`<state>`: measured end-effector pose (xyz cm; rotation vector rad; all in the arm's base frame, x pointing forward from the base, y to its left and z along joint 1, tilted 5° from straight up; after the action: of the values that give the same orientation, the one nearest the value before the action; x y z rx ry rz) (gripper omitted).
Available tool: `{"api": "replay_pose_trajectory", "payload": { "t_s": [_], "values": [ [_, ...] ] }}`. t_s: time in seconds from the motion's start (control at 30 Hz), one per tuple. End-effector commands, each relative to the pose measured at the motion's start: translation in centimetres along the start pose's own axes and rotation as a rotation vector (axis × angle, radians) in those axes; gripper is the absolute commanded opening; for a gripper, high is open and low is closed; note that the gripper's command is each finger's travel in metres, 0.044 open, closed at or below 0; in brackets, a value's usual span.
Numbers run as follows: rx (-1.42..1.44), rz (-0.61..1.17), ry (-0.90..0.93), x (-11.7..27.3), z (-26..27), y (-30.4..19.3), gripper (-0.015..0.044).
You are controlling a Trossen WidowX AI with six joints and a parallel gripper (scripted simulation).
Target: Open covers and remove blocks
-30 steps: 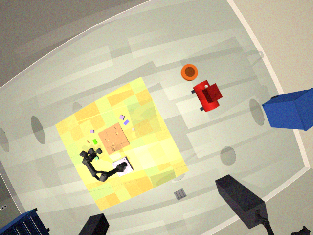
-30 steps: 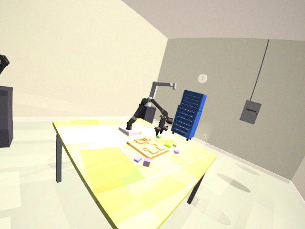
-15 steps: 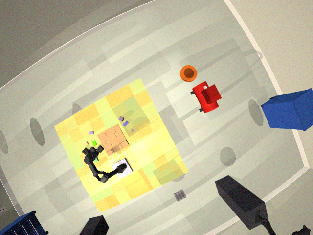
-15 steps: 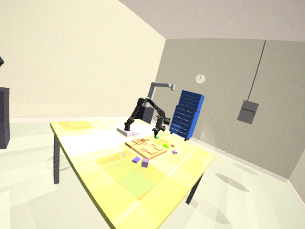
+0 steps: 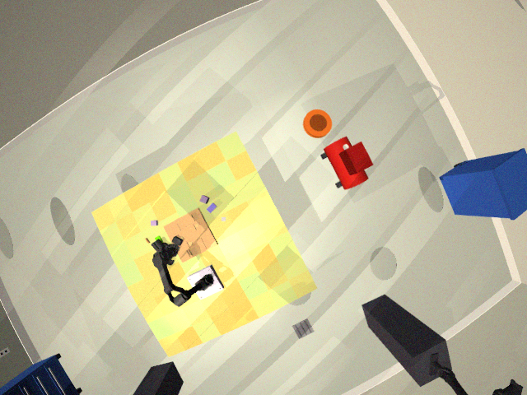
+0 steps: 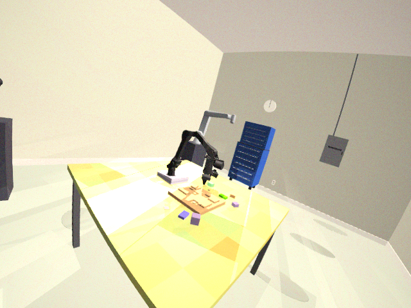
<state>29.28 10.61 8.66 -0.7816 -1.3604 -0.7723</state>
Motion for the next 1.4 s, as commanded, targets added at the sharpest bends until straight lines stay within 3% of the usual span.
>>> {"api": "replay_pose_trajectory", "payload": {
  "t_s": [0.0,0.47,0.9,1.37],
  "values": [
    [0.093,0.002,-0.005,-0.1,-2.2,-1.4,0.0000],
    [0.245,0.006,-0.005,-0.3,-5.3,-3.8,0.0000],
    [0.245,0.006,-0.005,-5.2,-5.1,-3.9,0.0000],
    [0.245,0.006,-0.004,-6.1,-5.1,-3.9,0.0000]
  ]
}}
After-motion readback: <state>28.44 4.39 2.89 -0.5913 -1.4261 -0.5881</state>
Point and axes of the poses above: the point midway between the two fingers, 35 mm back from their tips, its own x axis back along the fingers, its own z axis across the jaws, y = z × x, the point moved 3 cm from there along x, back along the fingers, and after that the axes turned 12 degrees about -x, right-handed, at the moved point
